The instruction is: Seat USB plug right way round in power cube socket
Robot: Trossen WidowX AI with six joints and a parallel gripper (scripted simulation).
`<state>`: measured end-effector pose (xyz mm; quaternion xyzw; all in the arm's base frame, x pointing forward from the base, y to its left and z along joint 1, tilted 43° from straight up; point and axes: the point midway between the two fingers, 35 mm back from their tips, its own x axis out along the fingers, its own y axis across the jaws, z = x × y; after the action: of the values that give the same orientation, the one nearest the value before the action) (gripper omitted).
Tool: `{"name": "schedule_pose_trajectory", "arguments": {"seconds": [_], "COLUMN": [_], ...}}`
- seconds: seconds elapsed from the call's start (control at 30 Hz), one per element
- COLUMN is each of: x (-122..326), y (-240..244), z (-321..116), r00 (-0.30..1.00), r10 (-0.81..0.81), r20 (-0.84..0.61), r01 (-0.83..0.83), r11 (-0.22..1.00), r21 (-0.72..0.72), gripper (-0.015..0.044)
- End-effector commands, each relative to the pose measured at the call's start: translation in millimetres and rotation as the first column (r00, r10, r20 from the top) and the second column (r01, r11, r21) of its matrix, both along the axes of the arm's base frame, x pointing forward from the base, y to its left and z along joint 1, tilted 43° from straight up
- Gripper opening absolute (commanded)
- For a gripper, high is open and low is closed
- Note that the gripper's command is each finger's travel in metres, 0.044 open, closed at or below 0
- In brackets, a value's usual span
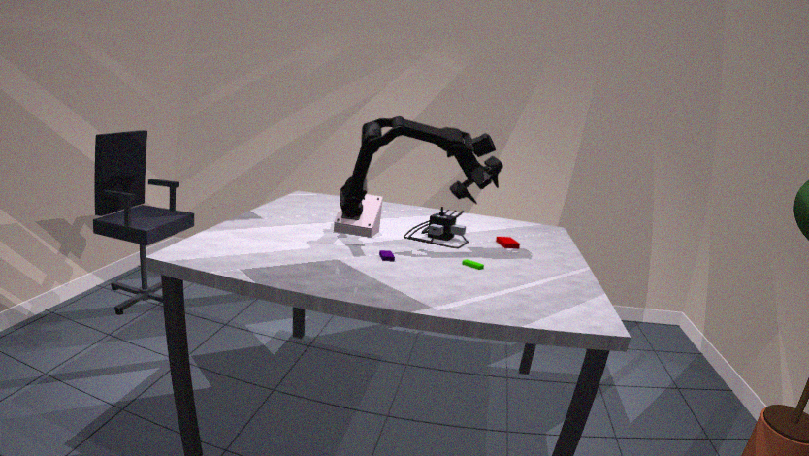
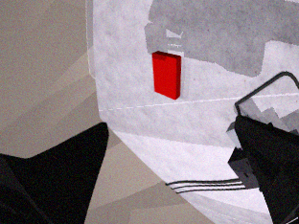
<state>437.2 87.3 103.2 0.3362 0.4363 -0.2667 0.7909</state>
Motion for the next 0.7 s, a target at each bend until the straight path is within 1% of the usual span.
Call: {"name": "schedule_pose_trajectory", "arguments": {"seconds": [0.0,0.13,0.23,0.33,0.43,0.53,0.67], "x": [-44,-67,-84,-102,-120,-134,-136], "y": [27,35,41,44,46,46,46], "z": [-52,-70,-79,-87,-93,-95,-94], "r00": [0.925,0.852,0.791,0.719,0.640,0.574,0.569], "r10": [-0.341,-0.491,-0.591,-0.686,-0.768,-0.816,-0.819], "r20": [-0.164,-0.181,-0.161,-0.110,-0.026,0.068,0.076], "r01": [0.339,0.477,0.566,0.652,0.731,0.790,0.794], "r11": [0.940,0.871,0.806,0.721,0.620,0.529,0.523], "r21": [-0.046,-0.115,-0.175,-0.235,-0.284,-0.310,-0.312], "gripper": [0.0440,0.0440,0.0440,0.0440,0.0440,0.0440,0.0440]}}
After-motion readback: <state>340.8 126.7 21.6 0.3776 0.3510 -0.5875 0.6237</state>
